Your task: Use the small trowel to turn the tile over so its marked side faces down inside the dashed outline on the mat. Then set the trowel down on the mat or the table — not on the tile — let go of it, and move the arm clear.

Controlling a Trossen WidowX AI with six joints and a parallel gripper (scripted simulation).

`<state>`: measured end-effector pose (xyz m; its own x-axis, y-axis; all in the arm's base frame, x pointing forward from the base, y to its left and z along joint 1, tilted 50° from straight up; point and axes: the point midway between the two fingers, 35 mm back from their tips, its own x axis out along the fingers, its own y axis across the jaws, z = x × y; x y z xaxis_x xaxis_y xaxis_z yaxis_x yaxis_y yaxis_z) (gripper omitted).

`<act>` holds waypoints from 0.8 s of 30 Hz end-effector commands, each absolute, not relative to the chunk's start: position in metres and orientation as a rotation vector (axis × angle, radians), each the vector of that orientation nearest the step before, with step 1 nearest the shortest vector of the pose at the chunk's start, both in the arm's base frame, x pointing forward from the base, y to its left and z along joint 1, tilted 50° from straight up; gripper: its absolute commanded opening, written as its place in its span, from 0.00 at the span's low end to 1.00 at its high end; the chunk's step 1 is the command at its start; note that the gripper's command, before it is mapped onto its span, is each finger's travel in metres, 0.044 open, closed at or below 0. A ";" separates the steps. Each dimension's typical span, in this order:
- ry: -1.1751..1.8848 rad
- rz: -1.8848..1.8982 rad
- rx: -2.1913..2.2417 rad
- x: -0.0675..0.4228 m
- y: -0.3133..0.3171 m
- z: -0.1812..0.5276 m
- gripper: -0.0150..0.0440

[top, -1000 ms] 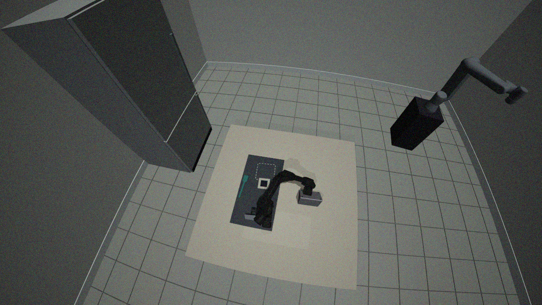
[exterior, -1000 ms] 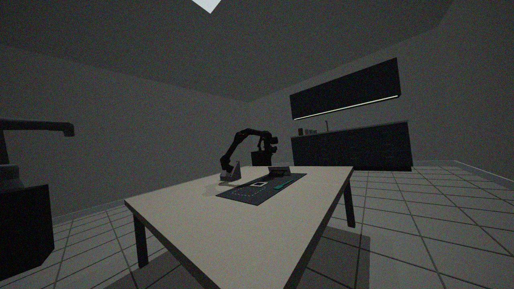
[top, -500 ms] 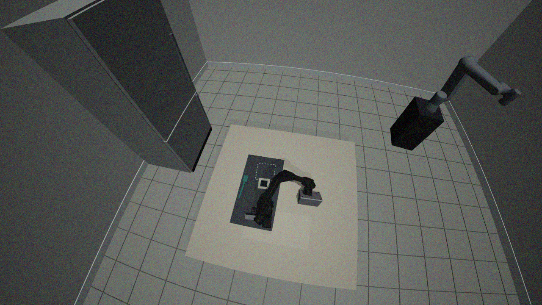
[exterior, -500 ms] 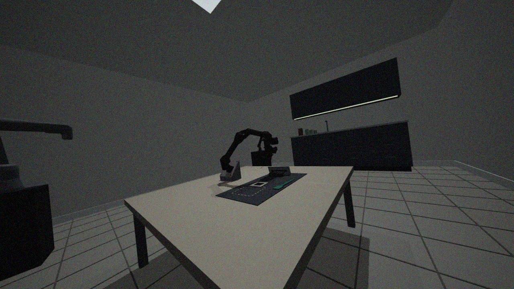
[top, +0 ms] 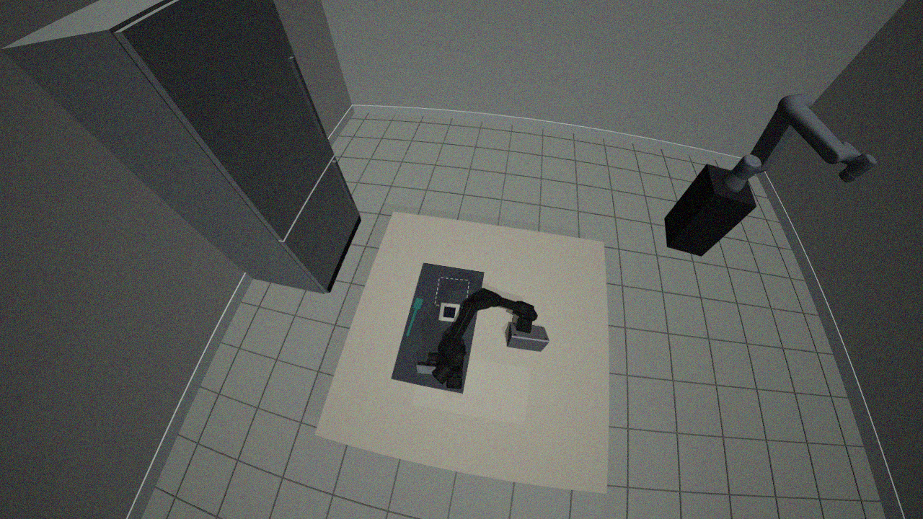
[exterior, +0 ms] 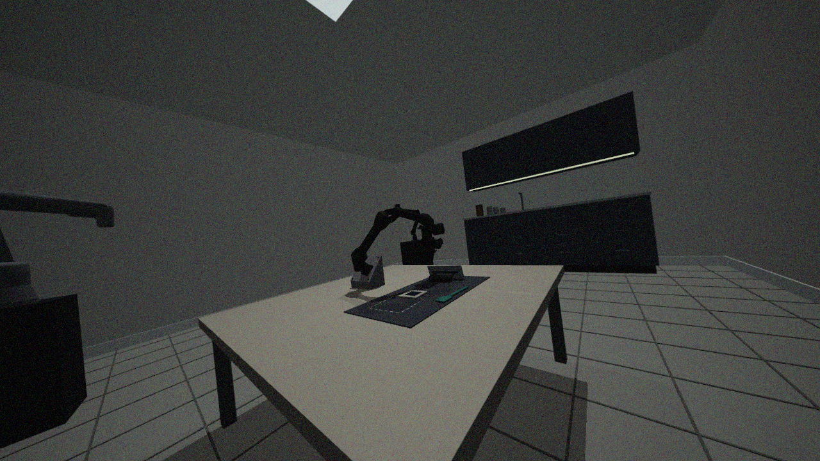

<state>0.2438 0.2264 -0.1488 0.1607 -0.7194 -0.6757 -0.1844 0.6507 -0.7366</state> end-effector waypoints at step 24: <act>1.394 -0.452 -0.847 0.242 0.215 -0.173 0.42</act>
